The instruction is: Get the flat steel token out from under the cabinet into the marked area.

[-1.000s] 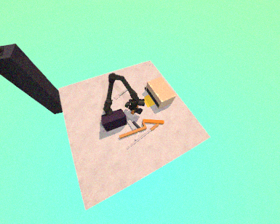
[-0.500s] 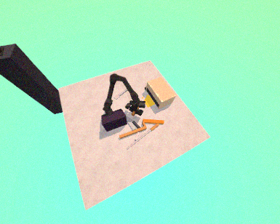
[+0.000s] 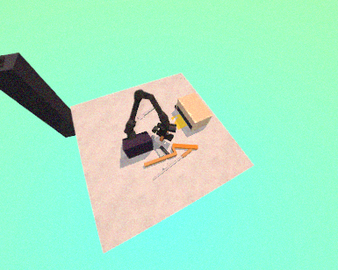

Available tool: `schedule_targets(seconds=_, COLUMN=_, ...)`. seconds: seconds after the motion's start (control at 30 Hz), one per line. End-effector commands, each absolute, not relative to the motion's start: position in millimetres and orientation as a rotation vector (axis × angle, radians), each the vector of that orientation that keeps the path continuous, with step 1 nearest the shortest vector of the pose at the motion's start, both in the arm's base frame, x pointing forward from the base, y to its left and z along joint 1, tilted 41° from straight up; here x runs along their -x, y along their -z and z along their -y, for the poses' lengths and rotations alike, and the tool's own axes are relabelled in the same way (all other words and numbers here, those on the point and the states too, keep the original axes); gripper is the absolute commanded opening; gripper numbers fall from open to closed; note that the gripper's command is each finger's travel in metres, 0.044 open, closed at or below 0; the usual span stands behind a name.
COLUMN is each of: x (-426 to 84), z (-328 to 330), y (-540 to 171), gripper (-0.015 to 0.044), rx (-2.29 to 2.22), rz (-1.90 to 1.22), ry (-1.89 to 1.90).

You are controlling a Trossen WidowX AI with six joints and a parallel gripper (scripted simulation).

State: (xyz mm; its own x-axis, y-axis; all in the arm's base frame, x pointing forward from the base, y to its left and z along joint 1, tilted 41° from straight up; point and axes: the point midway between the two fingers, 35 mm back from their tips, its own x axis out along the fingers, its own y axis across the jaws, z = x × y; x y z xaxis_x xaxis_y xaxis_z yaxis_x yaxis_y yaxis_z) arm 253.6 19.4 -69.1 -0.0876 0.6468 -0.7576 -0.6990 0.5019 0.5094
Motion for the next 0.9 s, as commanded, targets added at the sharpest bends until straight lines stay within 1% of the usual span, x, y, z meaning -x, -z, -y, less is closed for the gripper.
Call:
schedule_targets(seconds=0.0, x=-255.7, z=-13.8, y=72.4, gripper=0.0, rx=0.051, rz=-1.221, ry=-1.116)
schedule_targets(seconds=0.87, x=-259.2, z=8.7, y=91.5, gripper=0.0, rx=0.053, rz=-1.221, ry=-1.115)
